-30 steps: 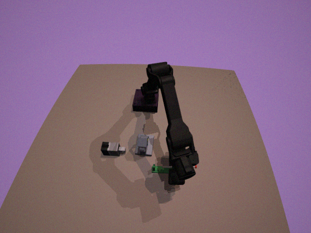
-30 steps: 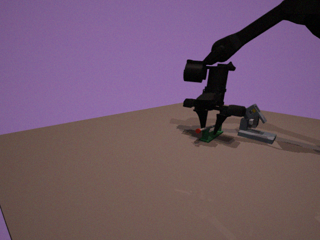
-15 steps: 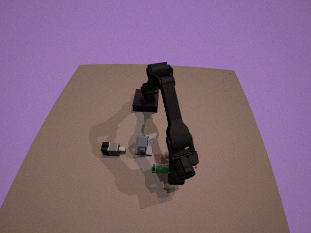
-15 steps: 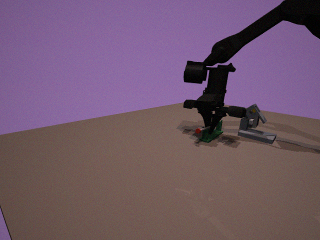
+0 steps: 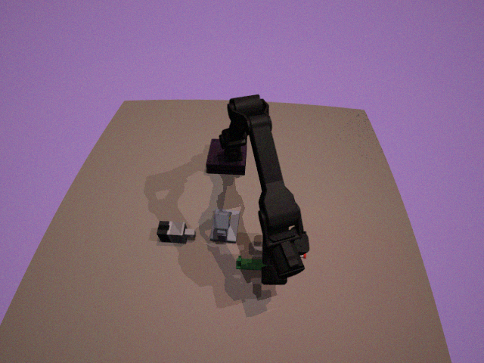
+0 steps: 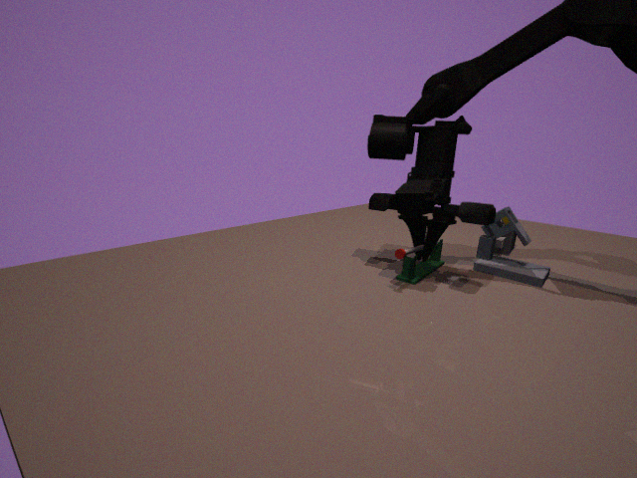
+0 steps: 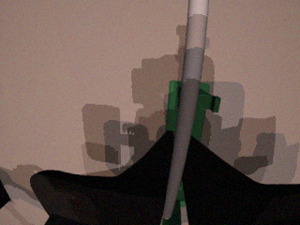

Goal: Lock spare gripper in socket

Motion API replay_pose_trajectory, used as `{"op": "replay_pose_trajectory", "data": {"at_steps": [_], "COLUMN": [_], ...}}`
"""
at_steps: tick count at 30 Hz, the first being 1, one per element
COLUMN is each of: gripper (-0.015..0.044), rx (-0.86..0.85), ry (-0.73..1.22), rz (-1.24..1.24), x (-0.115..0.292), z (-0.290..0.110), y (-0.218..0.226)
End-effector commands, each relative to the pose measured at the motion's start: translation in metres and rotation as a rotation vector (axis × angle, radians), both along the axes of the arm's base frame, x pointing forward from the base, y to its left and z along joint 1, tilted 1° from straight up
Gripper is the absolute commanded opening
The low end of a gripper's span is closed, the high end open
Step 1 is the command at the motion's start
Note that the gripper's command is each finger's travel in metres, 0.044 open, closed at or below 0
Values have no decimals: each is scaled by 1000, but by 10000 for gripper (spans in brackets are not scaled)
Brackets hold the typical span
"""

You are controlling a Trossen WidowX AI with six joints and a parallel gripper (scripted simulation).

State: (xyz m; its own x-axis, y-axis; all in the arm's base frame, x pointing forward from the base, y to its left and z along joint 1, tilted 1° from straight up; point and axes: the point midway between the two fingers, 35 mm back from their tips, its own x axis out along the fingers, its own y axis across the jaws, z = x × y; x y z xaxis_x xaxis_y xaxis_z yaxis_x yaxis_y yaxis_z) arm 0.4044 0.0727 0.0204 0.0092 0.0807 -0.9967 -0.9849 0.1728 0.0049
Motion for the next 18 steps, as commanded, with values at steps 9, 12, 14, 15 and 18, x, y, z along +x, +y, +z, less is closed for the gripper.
{"op": "replay_pose_trajectory", "data": {"at_steps": [9,12,14,15,18], "gripper": [0,0,0,0,0], "rx": [-3,-4,-4,-4,-4], "ry": [18,24,24,24,24], "rz": [0,0,0,0,1], "x": [-4,-5,-5,-5,-5], "z": [18,12,12,12,13], "y": [-1,-1,-1,-1,-5]}}
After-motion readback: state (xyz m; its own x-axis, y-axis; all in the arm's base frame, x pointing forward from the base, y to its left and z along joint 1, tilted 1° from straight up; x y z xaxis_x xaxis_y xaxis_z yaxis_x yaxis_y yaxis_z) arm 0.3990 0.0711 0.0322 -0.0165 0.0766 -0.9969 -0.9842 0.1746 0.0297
